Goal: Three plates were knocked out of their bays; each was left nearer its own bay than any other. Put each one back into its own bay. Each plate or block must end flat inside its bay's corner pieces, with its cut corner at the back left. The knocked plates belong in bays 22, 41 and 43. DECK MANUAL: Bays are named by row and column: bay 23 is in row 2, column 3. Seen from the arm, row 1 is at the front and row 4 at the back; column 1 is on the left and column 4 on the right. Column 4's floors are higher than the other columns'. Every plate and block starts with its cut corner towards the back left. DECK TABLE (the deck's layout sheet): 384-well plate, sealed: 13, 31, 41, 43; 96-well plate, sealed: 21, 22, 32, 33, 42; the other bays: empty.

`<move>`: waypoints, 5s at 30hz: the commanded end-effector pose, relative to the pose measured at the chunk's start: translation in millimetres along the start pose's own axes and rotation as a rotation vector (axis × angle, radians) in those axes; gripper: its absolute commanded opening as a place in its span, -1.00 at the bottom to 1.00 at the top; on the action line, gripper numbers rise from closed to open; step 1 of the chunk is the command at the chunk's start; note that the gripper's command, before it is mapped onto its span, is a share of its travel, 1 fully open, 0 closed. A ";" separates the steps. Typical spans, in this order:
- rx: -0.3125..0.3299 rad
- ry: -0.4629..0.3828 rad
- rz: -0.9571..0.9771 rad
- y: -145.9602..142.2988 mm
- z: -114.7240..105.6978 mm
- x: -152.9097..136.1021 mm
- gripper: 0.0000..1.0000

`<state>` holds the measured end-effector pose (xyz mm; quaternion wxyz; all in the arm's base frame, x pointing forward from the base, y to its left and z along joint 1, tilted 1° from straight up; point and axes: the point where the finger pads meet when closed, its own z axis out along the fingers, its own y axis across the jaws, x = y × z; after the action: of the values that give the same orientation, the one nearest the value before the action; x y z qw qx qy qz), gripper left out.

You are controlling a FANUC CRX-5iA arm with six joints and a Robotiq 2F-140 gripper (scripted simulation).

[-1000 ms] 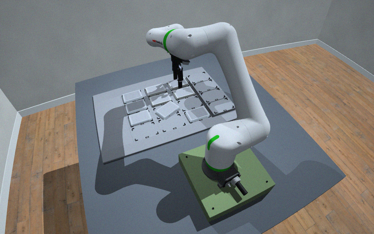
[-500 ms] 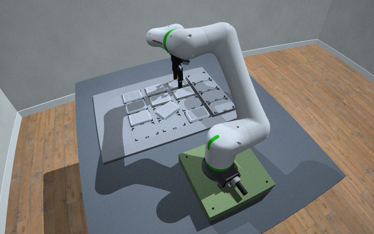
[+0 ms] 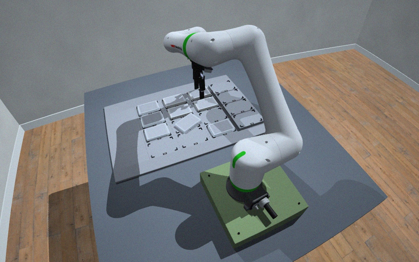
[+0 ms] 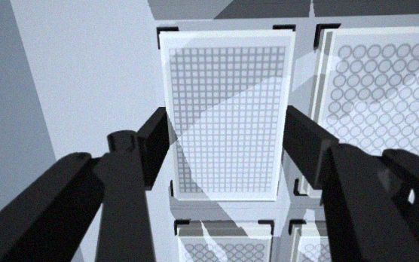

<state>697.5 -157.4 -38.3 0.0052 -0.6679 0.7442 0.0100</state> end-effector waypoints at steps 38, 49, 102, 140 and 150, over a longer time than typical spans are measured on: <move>0.002 0.000 0.000 -0.7 1.1 0.2 -0.80; 0.002 0.000 0.000 -0.7 1.7 0.2 -0.80; 0.002 0.000 0.000 -0.6 -2.5 0.1 0.40; 0.002 0.000 0.000 -0.6 -37.5 0.1 0.40; 0.002 0.001 -0.167 15.9 -37.4 -11.4 0.40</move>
<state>691.6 -153.0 -2.0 0.0046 -0.6913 0.7225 0.0106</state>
